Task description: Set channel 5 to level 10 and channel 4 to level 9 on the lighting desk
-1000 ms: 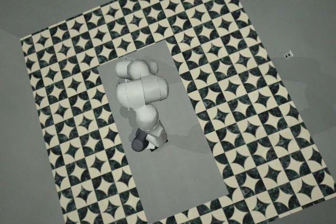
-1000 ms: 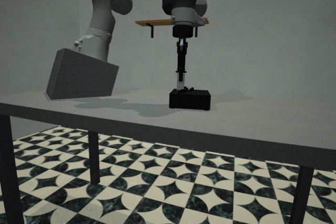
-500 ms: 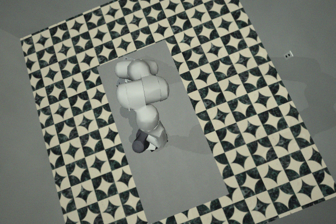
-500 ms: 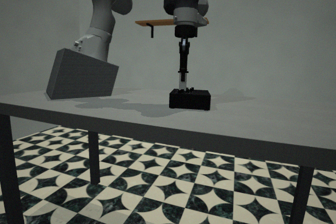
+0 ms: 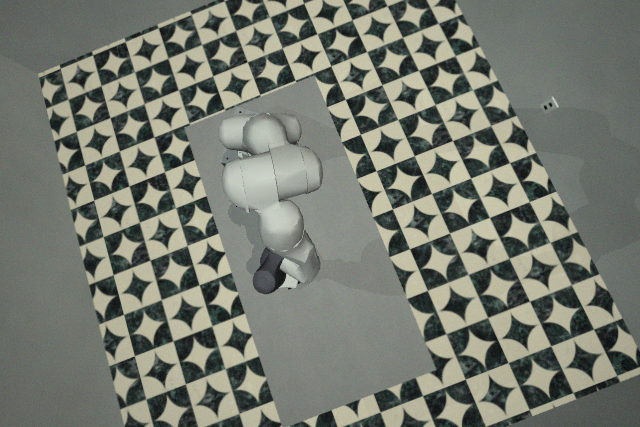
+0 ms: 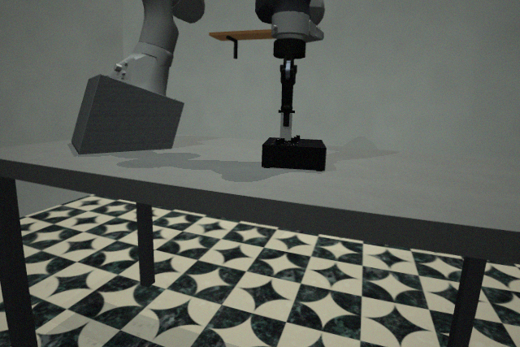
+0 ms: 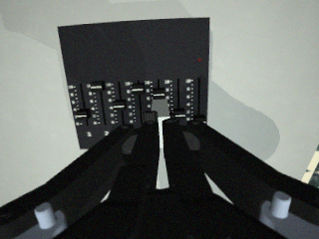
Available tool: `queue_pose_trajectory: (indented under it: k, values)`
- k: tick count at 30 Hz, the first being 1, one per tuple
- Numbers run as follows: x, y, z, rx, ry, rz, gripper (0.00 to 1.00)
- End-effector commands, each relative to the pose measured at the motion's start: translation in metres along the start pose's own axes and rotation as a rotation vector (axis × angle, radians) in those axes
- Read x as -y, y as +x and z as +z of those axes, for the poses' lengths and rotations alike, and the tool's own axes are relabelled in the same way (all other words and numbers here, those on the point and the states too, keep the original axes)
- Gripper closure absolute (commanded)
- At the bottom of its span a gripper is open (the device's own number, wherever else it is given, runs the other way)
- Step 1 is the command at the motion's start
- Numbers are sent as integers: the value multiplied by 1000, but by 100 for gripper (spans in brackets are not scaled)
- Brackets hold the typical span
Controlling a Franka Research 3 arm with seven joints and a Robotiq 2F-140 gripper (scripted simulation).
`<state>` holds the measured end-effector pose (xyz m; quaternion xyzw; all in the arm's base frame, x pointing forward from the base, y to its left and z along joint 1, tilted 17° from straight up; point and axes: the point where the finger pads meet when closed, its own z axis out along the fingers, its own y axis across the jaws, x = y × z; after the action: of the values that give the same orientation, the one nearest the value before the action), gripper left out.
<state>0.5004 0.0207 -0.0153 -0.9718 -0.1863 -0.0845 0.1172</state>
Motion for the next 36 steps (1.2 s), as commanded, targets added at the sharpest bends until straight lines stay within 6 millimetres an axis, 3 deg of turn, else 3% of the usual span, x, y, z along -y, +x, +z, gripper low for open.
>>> queue_pose_trajectory:
  k: [1, 36]
  values:
    - [0, 3, 0, 1, 1, 10, 100]
    - [0, 12, 0, 1, 1, 10, 100]
